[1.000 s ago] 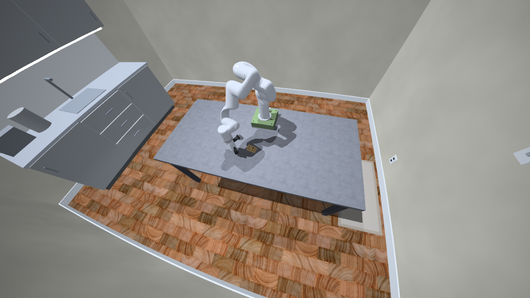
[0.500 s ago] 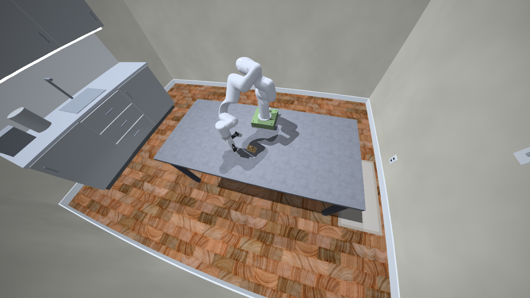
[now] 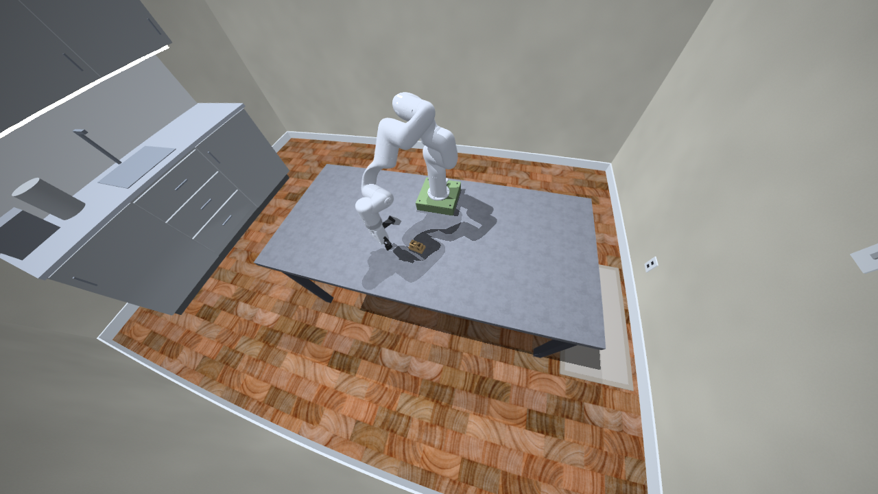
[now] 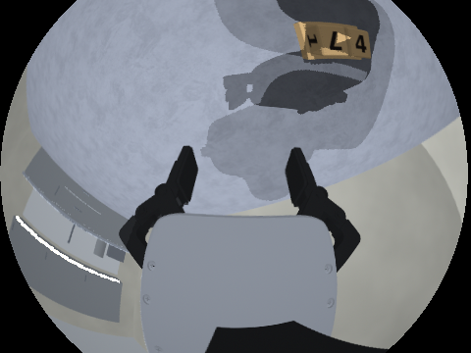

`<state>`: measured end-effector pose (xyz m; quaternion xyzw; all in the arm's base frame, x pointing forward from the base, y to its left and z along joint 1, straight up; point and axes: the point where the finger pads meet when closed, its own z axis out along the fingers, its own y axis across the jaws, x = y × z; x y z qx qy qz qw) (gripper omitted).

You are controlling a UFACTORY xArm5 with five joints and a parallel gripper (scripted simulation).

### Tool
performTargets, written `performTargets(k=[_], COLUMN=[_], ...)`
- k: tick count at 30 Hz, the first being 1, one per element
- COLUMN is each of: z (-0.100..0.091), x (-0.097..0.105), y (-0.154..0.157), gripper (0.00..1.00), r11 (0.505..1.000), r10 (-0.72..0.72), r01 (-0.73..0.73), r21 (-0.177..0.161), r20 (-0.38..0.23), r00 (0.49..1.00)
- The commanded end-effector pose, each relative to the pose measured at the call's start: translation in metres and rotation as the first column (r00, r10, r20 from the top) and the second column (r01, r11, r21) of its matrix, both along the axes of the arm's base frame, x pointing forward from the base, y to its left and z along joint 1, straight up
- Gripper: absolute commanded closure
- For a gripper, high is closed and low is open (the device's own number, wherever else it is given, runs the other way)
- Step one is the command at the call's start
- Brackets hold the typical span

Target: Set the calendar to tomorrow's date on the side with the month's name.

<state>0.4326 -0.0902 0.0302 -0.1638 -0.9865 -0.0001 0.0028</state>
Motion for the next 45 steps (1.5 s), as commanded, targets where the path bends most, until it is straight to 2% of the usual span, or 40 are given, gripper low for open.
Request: performTargets(k=[1, 6, 11, 14, 16, 18, 23, 25, 26, 28, 29, 31, 34, 35, 39, 45], z=[0.002, 0.002, 0.006, 0.008, 0.008, 0.010, 0.012, 0.014, 0.014, 0.015, 0.016, 0.017, 0.017, 0.019, 0.020, 0.022], x=[0.001, 0.000, -0.006, -0.009, -0.009, -0.013, -0.017, -0.021, -0.021, -0.024, -0.024, -0.028, -0.028, -0.032, -0.036, -0.045], y=[0.000, 0.002, 0.016, 0.021, 0.021, 0.029, 0.037, 0.042, 0.042, 0.048, 0.048, 0.054, 0.054, 0.060, 0.066, 0.077], gripper=[0.00, 0.00, 0.00, 0.00, 0.00, 0.00, 0.00, 0.00, 0.00, 0.00, 0.00, 0.00, 0.00, 0.00, 0.00, 0.00], r11=[1.000, 0.999, 0.974, 0.954, 0.954, 0.912, 0.860, 0.813, 0.812, 0.757, 0.756, 0.696, 0.691, 0.618, 0.540, 0.371], r10=[0.000, 0.038, 0.227, 0.299, 0.299, 0.409, 0.510, 0.583, 0.583, 0.653, 0.655, 0.718, 0.723, 0.786, 0.842, 0.929], r01=[0.000, -0.038, -0.227, -0.299, -0.299, -0.409, -0.510, -0.583, -0.583, -0.653, -0.655, -0.718, -0.723, -0.786, -0.842, -0.929], r21=[-0.001, -0.001, -0.001, 0.000, 0.000, 0.000, 0.000, 0.000, 0.000, 0.000, 0.000, 0.000, 0.000, 0.000, 0.000, 0.000], r20=[0.004, 0.004, 0.004, 0.004, 0.004, 0.004, 0.004, 0.004, 0.004, 0.004, 0.004, 0.005, 0.005, 0.005, 0.005, 0.005], r00=[1.000, 0.999, 0.974, 0.954, 0.954, 0.912, 0.860, 0.813, 0.812, 0.757, 0.756, 0.696, 0.691, 0.618, 0.540, 0.371])
